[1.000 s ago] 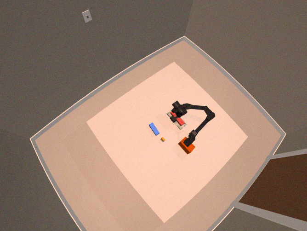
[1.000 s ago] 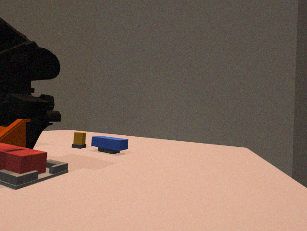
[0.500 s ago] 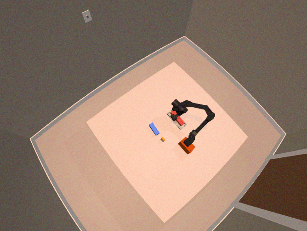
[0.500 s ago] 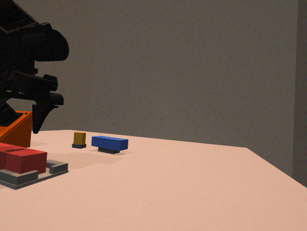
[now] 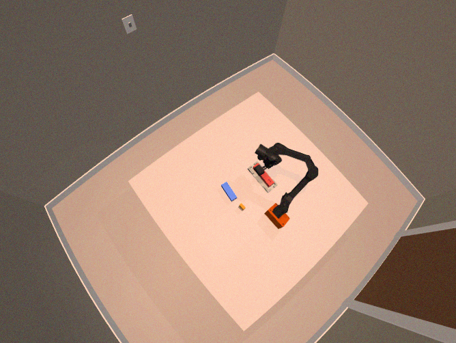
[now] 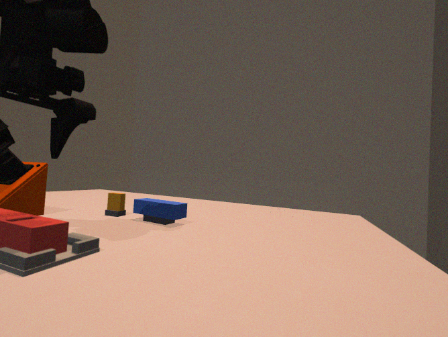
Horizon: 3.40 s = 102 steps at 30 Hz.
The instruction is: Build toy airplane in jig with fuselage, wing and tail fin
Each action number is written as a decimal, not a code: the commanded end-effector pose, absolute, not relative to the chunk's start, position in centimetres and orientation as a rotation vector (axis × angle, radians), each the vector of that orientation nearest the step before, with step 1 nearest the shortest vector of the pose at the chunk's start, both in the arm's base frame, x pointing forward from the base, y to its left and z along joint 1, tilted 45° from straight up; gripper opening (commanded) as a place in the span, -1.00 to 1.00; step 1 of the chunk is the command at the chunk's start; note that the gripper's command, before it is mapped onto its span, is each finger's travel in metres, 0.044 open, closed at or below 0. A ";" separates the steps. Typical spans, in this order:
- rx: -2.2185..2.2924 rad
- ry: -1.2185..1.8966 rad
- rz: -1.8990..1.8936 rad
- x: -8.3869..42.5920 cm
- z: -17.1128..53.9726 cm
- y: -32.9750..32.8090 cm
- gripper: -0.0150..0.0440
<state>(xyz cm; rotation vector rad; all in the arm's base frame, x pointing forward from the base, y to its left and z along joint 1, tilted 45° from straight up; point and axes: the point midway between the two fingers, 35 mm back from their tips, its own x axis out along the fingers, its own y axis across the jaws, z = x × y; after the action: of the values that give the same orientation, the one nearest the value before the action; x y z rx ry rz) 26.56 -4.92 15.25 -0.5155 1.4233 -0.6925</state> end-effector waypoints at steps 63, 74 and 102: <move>-0.489 1.418 -0.700 33.0 -10.1 7.4 1.00; -0.489 1.418 -0.701 32.9 -11.0 6.5 0.82; -0.461 1.380 -0.670 33.5 -9.3 9.1 -0.49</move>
<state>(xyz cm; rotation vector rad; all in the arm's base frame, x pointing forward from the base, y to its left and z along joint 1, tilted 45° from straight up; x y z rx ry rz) 32.99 7.92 -10.28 -0.4871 1.3972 -0.6833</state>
